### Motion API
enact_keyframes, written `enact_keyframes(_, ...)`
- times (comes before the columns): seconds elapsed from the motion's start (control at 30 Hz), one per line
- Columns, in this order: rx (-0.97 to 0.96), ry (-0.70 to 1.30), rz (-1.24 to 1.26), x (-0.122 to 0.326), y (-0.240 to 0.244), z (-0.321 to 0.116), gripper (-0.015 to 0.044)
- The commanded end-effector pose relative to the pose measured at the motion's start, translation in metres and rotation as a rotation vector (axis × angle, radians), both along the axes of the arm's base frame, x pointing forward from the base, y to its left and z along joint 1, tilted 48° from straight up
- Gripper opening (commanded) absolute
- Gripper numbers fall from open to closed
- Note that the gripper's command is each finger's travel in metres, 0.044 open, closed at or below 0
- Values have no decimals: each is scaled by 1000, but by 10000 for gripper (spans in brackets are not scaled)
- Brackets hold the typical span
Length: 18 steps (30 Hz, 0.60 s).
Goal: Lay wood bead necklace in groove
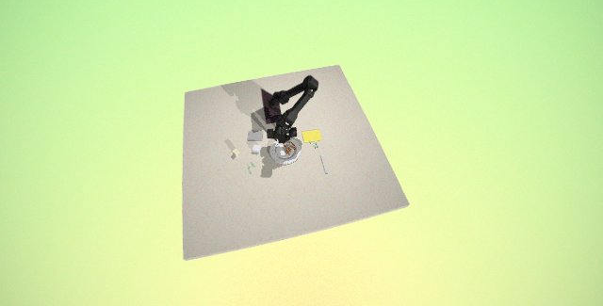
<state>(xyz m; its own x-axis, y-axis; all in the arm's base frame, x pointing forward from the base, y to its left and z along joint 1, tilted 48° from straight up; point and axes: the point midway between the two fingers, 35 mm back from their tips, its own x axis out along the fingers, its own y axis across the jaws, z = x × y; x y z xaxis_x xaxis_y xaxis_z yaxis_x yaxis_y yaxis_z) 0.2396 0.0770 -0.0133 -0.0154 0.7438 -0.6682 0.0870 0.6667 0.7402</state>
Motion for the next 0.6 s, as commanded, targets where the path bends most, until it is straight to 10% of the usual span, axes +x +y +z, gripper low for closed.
enact_keyframes(0.0,-5,-20,-1,10,-14,16,256)
enact_keyframes(0.17,-5,-20,-1,10,-12,15,125)
enact_keyframes(0.57,-4,-23,-1,11,-3,7,120)
